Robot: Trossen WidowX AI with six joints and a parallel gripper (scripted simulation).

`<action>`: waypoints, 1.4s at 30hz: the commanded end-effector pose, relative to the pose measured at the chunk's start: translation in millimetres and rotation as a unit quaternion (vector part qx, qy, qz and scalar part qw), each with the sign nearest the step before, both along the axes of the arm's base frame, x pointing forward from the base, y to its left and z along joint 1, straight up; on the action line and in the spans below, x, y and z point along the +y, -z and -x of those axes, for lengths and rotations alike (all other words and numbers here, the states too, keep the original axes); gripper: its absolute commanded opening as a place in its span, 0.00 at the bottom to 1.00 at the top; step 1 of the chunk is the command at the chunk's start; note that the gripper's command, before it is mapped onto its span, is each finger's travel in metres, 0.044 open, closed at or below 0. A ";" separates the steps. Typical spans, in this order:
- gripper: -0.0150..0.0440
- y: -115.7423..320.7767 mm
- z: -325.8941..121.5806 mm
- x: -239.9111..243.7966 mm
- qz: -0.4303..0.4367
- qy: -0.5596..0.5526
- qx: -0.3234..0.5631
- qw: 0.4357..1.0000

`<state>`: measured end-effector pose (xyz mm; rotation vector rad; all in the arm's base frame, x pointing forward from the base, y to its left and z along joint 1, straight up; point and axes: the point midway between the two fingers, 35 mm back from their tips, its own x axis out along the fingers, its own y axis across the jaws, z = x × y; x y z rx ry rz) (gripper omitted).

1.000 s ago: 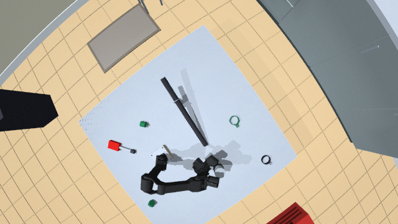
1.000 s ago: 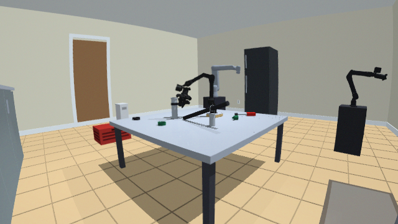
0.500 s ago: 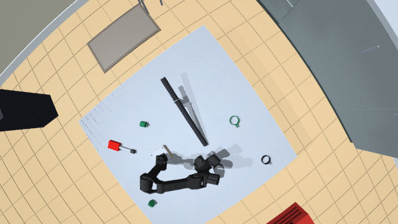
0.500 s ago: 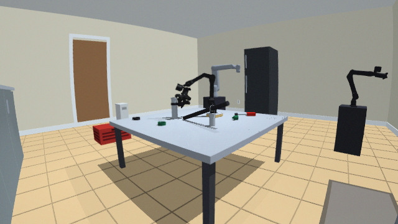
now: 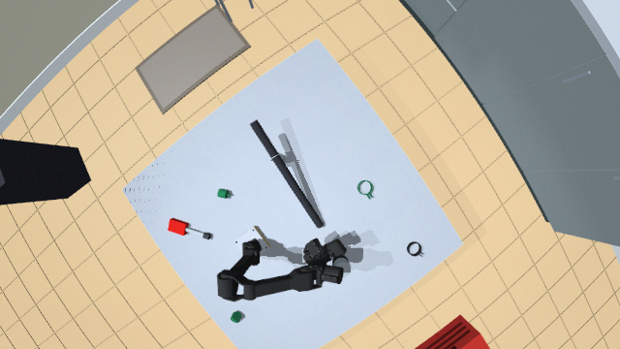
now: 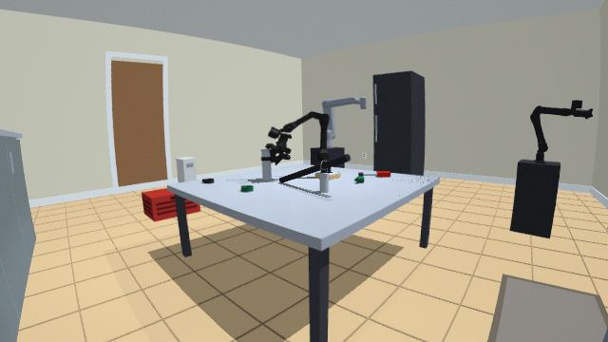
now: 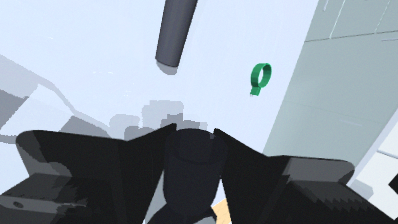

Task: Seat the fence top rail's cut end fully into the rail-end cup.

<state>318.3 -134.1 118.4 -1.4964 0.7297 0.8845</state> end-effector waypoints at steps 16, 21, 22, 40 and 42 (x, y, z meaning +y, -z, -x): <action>0.25 0.3 -9.5 1.0 -0.002 0.054 -0.001 0.999; 0.25 0.4 -7.8 1.0 -0.002 0.044 -0.001 0.999; 0.25 0.4 -7.4 0.9 -0.002 0.043 0.000 0.999; 0.34 -0.2 -7.6 0.7 -0.002 0.041 -0.002 0.999; 0.43 -0.2 -7.6 0.7 -0.002 0.041 -0.002 0.999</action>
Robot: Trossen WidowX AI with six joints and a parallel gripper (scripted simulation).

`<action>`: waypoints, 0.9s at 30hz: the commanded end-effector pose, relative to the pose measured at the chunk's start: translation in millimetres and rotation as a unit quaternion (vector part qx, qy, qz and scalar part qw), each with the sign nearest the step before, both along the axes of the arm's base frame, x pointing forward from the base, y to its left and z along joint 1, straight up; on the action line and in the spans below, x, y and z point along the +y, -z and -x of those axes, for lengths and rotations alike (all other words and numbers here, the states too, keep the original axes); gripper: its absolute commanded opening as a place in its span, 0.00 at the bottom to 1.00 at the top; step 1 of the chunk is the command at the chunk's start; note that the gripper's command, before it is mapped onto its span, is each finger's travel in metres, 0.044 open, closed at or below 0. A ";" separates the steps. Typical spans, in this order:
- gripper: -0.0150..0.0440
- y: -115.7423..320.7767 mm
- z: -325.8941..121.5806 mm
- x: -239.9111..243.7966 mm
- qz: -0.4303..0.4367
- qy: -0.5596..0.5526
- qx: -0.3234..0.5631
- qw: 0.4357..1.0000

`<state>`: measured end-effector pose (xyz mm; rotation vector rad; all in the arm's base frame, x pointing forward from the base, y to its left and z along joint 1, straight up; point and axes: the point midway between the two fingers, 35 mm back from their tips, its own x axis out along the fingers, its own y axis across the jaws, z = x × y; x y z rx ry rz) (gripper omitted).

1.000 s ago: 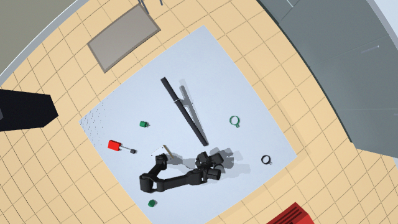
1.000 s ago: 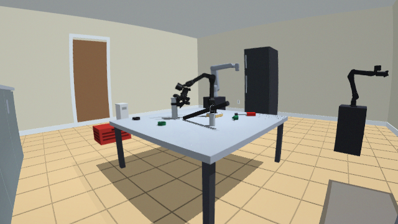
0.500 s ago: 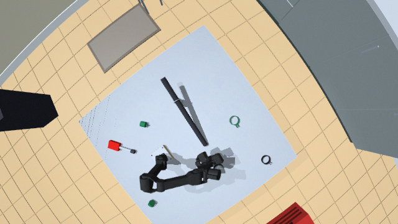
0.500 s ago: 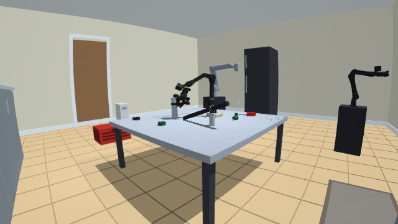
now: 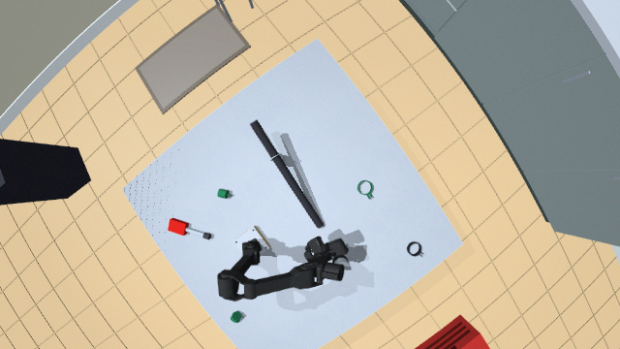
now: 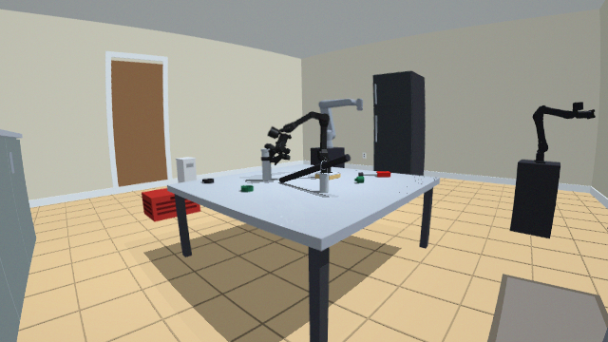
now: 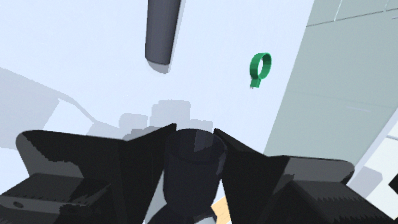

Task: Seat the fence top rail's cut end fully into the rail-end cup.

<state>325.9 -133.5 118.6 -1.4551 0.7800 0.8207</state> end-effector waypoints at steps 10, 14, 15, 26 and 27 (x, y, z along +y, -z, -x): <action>0.88 -9.3 -0.7 9.5 0.000 0.002 0.001 1.000; 1.00 -25.0 -0.3 25.9 -0.001 0.005 0.002 1.000; 1.00 -29.1 0.1 30.2 -0.001 0.006 0.002 1.000; 1.00 -47.0 -0.8 54.4 -0.053 0.082 0.003 0.995; 1.00 -51.6 -1.1 60.7 -0.074 0.114 0.004 0.991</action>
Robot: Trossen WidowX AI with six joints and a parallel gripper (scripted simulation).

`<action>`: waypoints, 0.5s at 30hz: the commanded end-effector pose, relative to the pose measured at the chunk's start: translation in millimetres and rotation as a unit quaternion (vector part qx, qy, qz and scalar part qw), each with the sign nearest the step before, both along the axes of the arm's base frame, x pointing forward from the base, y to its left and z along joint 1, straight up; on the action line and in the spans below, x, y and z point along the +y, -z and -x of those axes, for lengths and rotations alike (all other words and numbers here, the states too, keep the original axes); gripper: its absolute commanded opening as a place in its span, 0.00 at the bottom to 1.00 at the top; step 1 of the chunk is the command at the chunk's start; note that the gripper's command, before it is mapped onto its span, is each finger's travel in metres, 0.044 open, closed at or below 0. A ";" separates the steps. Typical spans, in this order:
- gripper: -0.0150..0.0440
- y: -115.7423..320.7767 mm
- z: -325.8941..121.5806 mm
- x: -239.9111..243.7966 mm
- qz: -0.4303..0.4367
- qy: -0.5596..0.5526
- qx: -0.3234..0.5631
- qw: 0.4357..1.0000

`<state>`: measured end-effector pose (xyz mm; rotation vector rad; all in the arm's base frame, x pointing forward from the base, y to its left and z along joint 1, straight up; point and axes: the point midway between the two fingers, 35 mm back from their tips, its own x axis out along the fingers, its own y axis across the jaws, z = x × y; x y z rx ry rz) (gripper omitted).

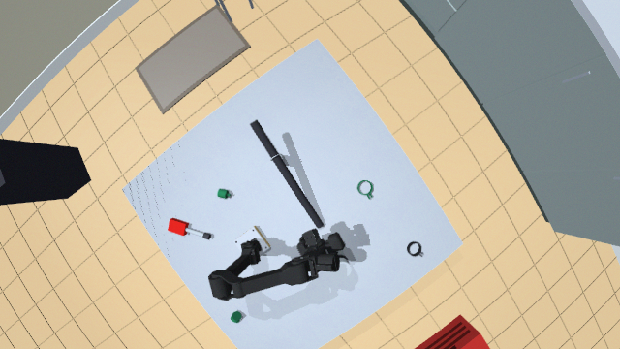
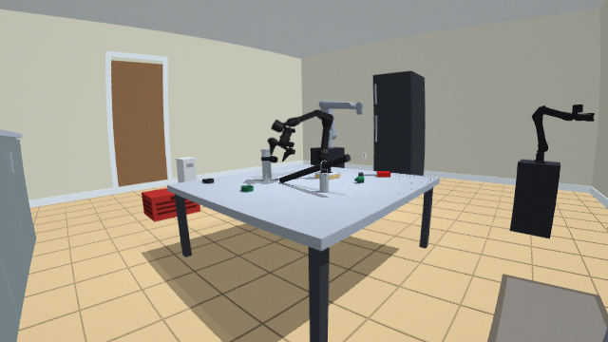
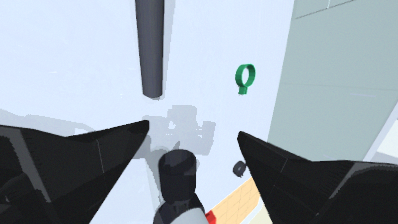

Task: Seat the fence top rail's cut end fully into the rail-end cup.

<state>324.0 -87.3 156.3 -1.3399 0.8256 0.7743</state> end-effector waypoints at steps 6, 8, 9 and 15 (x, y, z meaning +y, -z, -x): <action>1.00 -41.8 -0.5 52.3 -0.159 0.257 0.002 0.953; 1.00 -51.1 2.1 64.6 -0.197 0.318 0.004 0.927; 1.00 -55.7 3.7 70.6 -0.215 0.349 0.005 0.912; 1.00 -80.3 15.9 101.5 -0.307 0.497 0.009 0.812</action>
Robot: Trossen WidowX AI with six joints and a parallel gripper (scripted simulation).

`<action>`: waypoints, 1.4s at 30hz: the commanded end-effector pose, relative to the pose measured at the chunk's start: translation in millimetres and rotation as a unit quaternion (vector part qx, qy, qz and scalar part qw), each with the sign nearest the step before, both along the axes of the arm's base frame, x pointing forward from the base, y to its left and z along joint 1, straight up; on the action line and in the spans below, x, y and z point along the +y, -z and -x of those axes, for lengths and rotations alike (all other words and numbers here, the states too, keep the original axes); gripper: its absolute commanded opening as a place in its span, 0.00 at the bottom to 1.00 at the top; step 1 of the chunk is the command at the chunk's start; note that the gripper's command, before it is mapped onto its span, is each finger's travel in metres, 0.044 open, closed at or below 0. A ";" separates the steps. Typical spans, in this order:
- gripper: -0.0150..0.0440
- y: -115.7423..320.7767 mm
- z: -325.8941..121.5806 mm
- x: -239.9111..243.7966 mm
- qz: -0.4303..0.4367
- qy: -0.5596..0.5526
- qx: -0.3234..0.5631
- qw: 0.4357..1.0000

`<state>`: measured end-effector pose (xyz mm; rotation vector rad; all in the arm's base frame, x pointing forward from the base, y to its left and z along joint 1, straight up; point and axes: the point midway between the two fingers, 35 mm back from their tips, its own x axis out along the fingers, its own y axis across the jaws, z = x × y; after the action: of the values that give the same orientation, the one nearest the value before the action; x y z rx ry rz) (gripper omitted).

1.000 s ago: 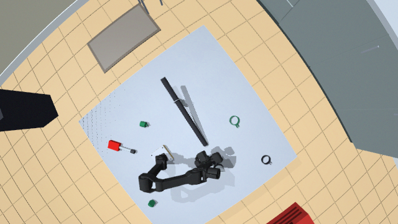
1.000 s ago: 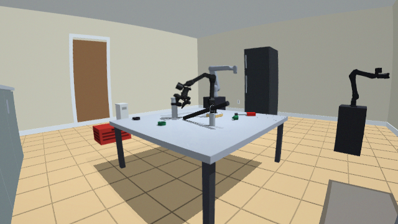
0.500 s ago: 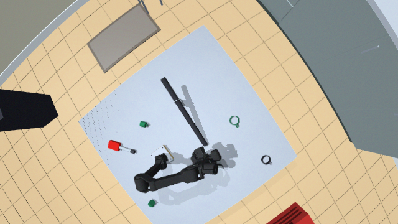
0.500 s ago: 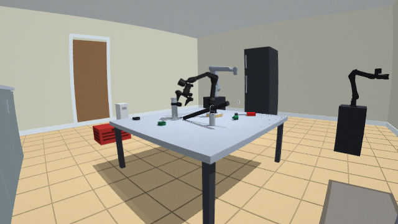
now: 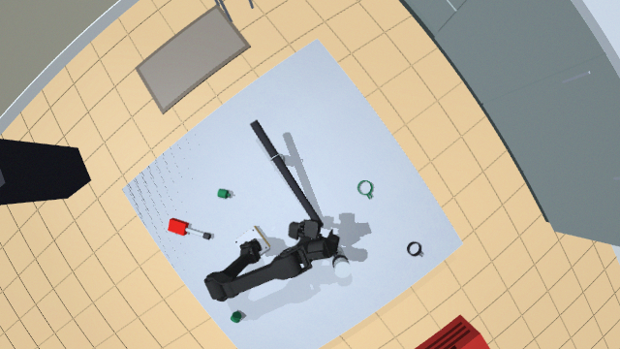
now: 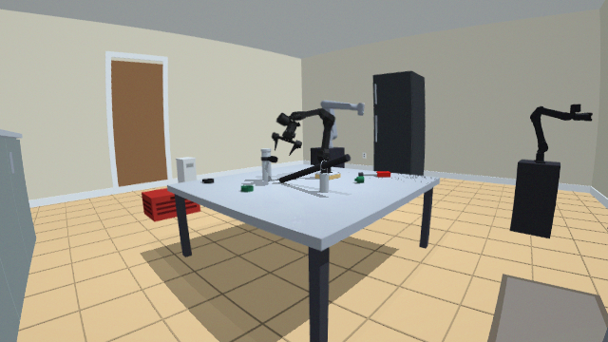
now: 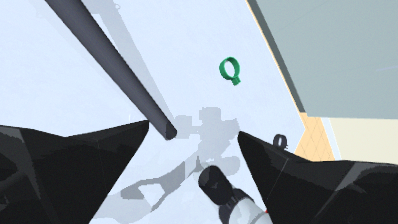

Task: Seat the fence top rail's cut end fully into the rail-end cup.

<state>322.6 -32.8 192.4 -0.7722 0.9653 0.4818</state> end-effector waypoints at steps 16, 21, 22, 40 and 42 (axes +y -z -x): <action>1.00 -53.4 20.6 57.8 -0.201 0.335 0.004 0.921; 1.00 -53.4 20.6 57.8 -0.201 0.335 0.004 0.921; 1.00 -53.4 20.6 57.8 -0.201 0.335 0.004 0.921; 1.00 22.7 -1.6 84.5 -0.273 0.822 0.118 0.486; 1.00 33.5 -2.8 88.1 -0.260 0.870 0.111 0.403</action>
<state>316.1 40.9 196.9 0.6193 1.2433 -0.4223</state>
